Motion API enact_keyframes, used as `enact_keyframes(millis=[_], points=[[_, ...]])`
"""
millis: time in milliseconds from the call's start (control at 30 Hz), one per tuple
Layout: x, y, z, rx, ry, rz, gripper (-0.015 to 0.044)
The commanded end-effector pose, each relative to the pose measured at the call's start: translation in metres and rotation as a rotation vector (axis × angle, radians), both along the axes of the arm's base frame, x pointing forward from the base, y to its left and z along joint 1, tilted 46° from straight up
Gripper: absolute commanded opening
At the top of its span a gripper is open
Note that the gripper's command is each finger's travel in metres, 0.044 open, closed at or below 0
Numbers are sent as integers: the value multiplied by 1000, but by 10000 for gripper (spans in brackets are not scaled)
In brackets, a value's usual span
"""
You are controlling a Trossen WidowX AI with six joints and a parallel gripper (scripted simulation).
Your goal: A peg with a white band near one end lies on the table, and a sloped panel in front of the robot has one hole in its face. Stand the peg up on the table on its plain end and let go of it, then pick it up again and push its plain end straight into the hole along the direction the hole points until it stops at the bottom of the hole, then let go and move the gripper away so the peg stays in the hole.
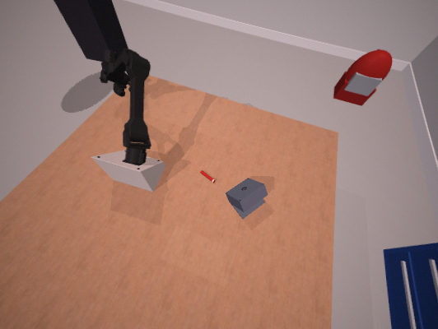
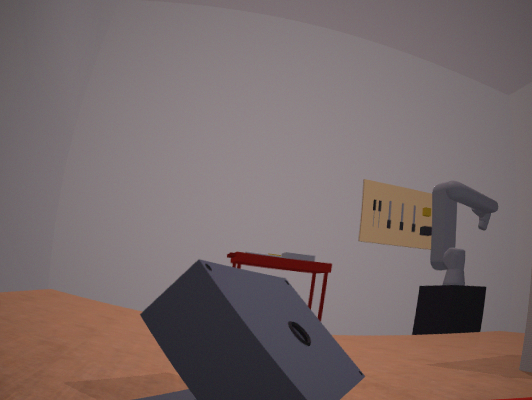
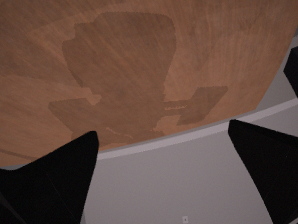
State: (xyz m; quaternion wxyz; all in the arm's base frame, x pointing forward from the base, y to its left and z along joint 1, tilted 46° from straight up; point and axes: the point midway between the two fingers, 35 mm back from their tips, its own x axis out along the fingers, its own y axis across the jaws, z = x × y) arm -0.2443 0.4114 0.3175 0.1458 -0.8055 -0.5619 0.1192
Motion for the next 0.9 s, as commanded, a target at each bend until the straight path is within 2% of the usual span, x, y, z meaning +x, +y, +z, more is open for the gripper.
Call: enact_keyframes(millis=[0, 867], points=[[11, 6, 4, 15, 43, -6, 440], [100, 40, 28, 127, 327, -77, 440]])
